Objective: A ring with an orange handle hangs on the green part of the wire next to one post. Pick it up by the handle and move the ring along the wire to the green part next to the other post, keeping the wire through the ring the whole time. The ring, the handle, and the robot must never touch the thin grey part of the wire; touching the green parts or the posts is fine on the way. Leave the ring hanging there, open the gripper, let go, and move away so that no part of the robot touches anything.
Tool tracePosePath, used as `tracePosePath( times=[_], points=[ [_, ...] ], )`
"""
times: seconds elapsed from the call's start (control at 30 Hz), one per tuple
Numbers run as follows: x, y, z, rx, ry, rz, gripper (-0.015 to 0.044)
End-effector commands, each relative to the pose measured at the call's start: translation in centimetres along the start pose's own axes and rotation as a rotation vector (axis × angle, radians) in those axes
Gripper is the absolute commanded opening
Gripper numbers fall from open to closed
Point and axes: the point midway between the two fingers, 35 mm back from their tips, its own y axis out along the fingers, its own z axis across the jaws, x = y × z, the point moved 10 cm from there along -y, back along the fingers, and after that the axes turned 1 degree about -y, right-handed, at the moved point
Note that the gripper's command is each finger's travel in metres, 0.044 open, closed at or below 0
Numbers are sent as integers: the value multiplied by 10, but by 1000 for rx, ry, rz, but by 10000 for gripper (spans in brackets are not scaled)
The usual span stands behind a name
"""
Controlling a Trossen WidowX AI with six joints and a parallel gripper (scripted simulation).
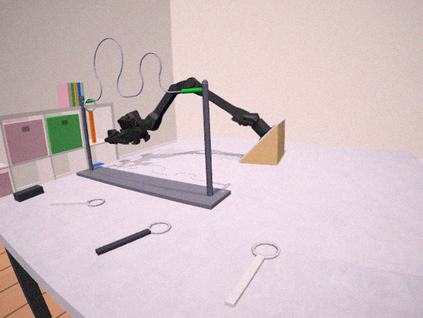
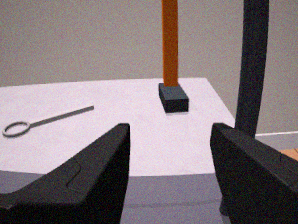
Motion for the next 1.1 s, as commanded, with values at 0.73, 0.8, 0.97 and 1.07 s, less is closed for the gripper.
tracePosePath(
  times=[0.73,0.8,0.97,1.07],
  points=[
    [22,33,-6,-15,-31,-6,160],
    [22,36,-6,-15,-31,-7,160],
    [22,44,-6,-16,-31,-7,160],
    [22,49,-6,-16,-31,-7,160]
  ],
)
